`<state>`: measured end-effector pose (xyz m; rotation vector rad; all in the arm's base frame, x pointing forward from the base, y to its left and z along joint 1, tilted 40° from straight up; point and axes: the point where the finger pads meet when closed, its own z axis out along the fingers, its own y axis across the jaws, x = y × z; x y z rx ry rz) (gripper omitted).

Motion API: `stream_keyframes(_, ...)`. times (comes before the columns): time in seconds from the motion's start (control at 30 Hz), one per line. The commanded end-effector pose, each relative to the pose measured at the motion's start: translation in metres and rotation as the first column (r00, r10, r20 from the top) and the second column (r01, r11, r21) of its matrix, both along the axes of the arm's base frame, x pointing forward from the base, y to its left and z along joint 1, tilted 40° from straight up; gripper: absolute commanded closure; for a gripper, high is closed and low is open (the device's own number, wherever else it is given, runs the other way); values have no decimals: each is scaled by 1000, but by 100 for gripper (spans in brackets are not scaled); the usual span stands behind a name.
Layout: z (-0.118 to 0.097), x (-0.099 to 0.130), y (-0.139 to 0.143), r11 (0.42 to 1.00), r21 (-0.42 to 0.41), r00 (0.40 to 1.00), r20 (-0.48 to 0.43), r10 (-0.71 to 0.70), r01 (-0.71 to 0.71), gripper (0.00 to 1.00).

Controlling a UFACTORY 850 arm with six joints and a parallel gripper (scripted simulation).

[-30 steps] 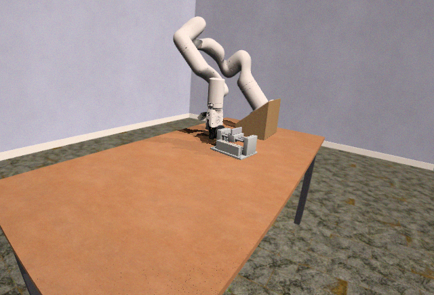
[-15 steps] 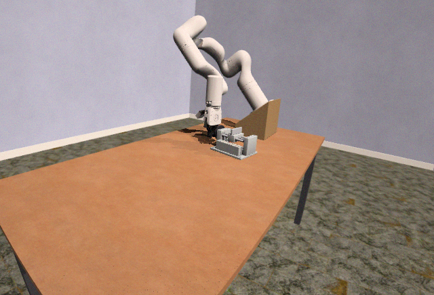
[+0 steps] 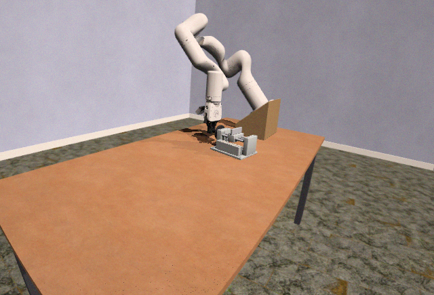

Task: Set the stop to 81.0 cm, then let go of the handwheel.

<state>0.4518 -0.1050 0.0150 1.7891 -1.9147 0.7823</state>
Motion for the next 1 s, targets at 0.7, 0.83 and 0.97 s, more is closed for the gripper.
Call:
stream_keyframes(0.7,8,-38,12,1000,1,1000,-2,0,0,94)
stream_keyframes(0.83,5,-43,10,1000,1,1000,-2,0,0,94)
stream_keyframes(0.97,4,-44,9,1000,1,1000,-2,0,0,94)
